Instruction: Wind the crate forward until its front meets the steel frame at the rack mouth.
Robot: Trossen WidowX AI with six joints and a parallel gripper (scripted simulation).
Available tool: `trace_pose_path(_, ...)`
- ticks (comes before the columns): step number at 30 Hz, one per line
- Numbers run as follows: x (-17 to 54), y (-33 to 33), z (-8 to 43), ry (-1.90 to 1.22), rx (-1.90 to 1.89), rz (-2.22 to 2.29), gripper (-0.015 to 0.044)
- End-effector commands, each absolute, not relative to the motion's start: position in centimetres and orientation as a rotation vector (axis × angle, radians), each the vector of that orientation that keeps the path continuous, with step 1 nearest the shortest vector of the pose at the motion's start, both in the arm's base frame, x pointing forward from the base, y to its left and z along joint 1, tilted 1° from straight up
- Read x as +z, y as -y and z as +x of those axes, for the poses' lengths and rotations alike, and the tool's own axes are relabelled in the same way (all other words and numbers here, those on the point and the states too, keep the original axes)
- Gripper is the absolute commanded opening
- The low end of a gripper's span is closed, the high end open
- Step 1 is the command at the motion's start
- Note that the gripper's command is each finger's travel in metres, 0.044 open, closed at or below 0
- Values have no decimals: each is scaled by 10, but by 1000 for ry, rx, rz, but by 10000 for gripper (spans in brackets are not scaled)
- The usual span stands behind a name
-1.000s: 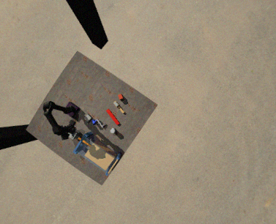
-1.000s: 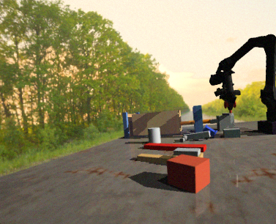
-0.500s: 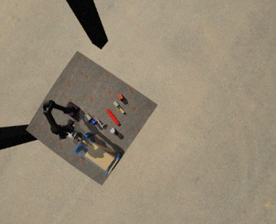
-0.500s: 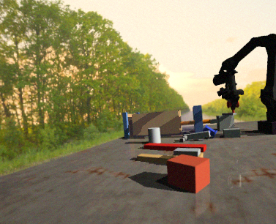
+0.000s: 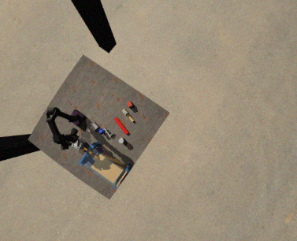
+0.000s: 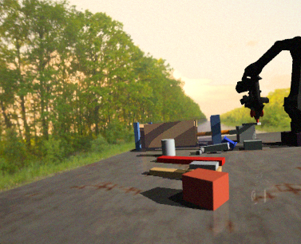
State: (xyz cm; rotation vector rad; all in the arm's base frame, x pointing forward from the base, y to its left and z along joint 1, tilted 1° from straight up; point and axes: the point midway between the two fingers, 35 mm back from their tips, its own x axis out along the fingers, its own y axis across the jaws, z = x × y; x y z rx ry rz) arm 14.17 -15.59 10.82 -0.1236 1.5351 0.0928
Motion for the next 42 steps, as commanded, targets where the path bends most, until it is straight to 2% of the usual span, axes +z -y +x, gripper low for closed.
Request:
trace_pose_path(1,106,164,129,-1566,66,-123,0)
trace_pose_path(42,107,209,97,-1569,63,-126,0)
